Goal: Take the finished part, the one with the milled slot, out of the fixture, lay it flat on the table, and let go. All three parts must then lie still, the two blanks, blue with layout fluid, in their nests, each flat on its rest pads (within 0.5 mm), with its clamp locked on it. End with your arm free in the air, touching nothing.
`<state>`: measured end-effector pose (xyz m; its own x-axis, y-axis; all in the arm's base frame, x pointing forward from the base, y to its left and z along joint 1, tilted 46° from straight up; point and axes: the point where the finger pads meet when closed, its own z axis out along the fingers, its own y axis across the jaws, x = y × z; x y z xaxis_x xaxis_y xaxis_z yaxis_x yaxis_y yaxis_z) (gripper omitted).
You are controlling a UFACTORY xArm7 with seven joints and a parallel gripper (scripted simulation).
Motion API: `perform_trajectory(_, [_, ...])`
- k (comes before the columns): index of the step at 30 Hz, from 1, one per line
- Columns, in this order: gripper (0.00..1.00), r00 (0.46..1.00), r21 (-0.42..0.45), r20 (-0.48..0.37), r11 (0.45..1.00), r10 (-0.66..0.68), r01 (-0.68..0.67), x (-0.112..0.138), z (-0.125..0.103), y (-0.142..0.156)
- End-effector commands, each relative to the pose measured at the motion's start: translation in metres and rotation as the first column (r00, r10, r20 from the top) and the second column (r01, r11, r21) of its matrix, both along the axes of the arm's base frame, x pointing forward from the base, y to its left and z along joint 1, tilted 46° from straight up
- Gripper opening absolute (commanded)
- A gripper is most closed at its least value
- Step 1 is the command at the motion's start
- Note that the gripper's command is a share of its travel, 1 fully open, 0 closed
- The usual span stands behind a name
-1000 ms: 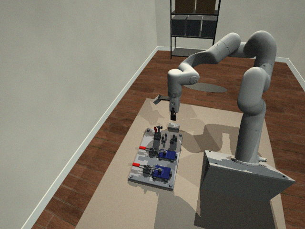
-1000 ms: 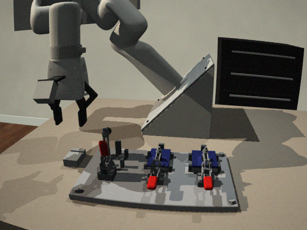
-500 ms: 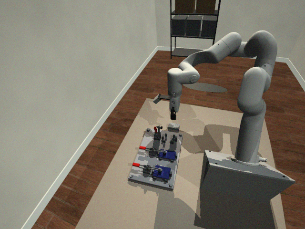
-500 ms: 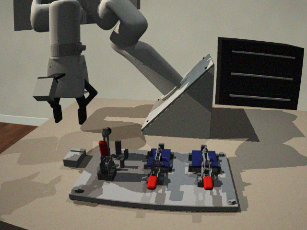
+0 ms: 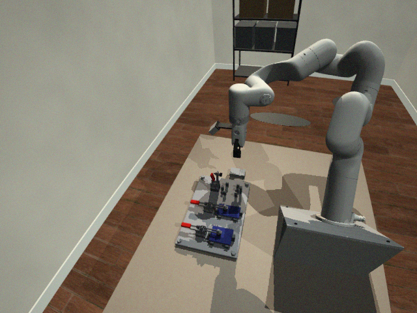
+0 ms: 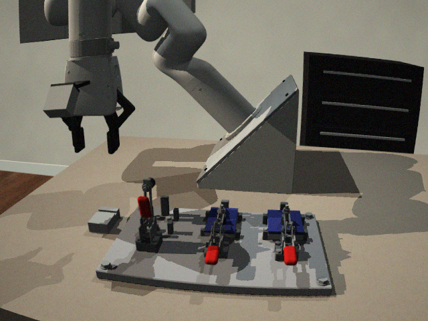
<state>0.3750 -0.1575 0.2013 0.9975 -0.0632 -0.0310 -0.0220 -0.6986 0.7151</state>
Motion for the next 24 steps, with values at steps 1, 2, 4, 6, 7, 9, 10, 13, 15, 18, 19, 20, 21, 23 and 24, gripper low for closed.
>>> perform_trajectory(1, [0.69,1.000,-0.001,0.003,1.000,0.003,-0.003,0.002,0.015,0.015])
perform_trajectory(2, [0.69,1.000,-0.001,0.003,1.000,0.003,-0.003,0.003,0.017,0.017])
perform_trajectory(4, [0.69,1.000,-0.001,0.003,1.000,0.003,-0.003,0.003,0.022,0.022])
perform_trajectory(6, [0.69,1.000,-0.001,0.003,1.000,0.003,-0.003,0.003,0.026,0.026])
perform_trajectory(7, [0.69,1.000,-0.001,0.003,1.000,0.003,-0.003,0.004,0.028,0.028])
perform_trajectory(9, [0.69,1.000,-0.001,0.003,1.000,0.003,-0.003,0.004,0.028,0.028])
perform_trajectory(10, [0.69,1.000,-0.001,0.003,1.000,0.003,-0.003,0.004,0.030,0.030])
perform_trajectory(13, [0.69,1.000,-0.001,0.003,1.000,0.003,-0.003,0.004,0.033,0.034])
perform_trajectory(15, [0.69,1.000,-0.001,0.003,1.000,0.003,-0.003,0.004,0.035,0.035])
perform_trajectory(18, [0.69,1.000,-0.001,0.003,1.000,0.003,-0.003,0.004,0.036,0.036])
perform_trajectory(19, [0.69,1.000,-0.001,0.003,1.000,0.003,-0.003,0.004,0.036,0.036])
perform_trajectory(20, [0.69,1.000,-0.001,0.003,1.000,0.003,-0.003,0.004,0.036,0.036])
perform_trajectory(21, [0.69,1.000,-0.001,0.003,1.000,0.003,-0.003,0.004,0.036,0.036])
perform_trajectory(23, [0.69,1.000,-0.001,0.003,1.000,0.003,-0.003,0.004,0.036,0.036])
perform_trajectory(24, [0.69,1.000,-0.001,0.003,1.000,0.003,-0.003,0.004,0.036,0.036])
